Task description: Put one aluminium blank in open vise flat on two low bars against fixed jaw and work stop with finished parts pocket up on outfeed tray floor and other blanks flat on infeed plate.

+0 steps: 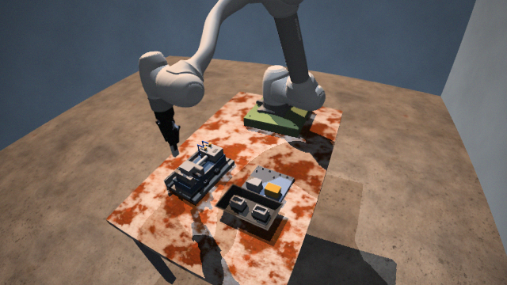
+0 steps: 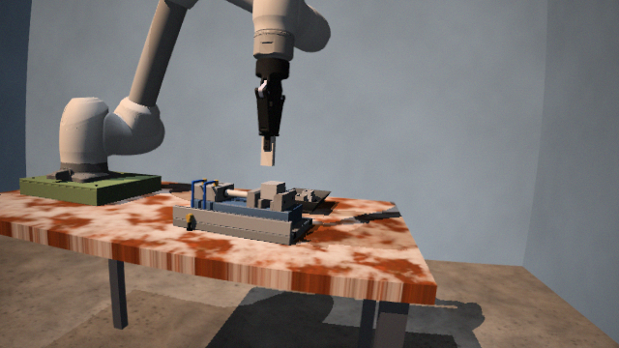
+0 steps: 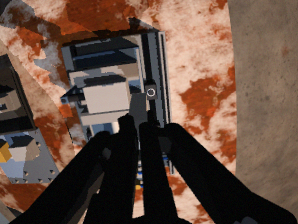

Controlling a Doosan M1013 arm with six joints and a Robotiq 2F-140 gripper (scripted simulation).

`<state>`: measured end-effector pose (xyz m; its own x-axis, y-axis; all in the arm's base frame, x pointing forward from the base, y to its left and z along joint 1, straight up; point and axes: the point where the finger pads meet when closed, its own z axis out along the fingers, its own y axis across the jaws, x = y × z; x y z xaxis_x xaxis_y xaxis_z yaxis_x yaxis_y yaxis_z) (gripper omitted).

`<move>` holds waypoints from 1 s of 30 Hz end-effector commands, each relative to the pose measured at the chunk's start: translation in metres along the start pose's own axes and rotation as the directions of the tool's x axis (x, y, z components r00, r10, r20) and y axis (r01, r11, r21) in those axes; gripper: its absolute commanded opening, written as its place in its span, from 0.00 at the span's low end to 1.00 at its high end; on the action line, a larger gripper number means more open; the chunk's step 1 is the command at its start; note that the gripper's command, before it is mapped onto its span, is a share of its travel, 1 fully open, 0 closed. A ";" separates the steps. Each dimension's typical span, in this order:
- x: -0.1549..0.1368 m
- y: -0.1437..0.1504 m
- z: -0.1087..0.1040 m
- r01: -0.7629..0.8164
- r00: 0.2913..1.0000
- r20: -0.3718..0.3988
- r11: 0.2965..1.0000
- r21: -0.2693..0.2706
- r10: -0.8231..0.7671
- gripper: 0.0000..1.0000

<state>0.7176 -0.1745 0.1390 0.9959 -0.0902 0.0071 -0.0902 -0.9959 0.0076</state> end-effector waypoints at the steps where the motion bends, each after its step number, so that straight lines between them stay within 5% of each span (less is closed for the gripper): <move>1: -0.002 -0.003 0.012 0.002 1.000 0.010 1.000 0.001 -0.002 0.00; 30: -0.002 -0.003 0.041 0.002 1.000 0.010 1.000 0.001 -0.002 0.00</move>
<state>0.7164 -0.1741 0.1028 0.9959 -0.0901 0.0018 -0.0901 -0.9959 0.0063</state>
